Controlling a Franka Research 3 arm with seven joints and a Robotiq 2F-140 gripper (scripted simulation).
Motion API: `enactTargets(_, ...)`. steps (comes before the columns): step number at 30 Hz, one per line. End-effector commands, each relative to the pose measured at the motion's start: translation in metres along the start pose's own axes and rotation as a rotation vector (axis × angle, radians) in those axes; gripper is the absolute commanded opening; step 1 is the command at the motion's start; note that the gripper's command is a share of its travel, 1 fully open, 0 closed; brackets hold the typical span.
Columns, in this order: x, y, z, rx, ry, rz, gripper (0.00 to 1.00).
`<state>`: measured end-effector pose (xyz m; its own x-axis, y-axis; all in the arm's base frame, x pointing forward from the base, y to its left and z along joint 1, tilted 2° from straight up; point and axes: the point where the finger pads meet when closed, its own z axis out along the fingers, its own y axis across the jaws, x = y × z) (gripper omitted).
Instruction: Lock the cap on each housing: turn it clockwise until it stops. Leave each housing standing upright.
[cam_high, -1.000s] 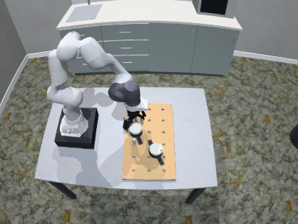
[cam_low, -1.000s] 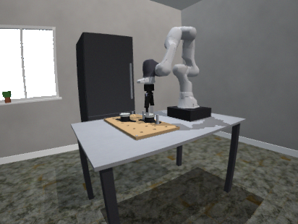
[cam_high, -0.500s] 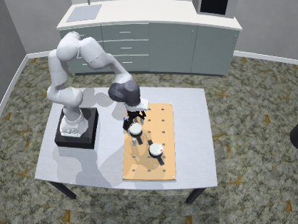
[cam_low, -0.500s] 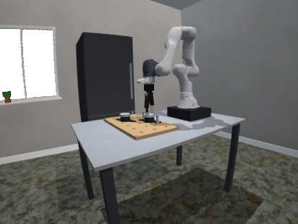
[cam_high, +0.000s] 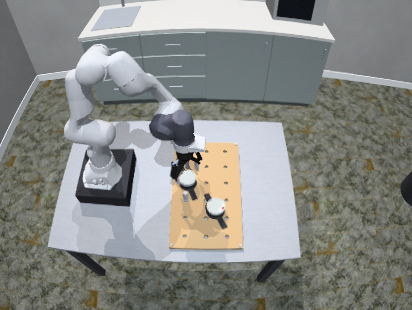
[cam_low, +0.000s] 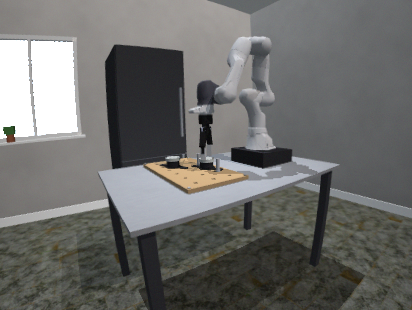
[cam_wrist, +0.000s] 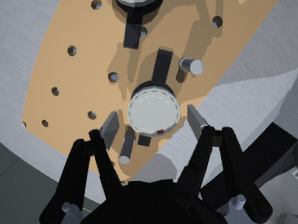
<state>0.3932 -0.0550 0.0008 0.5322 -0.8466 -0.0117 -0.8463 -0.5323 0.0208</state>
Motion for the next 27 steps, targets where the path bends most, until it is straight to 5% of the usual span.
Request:
enactTargets(1, -0.003, 0.002, -0.004, -0.006, -0.004, 0.015, 0.78)
enactTargets(27, -0.003, 0.001, -0.046, -0.006, -0.004, 0.015, 0.78)
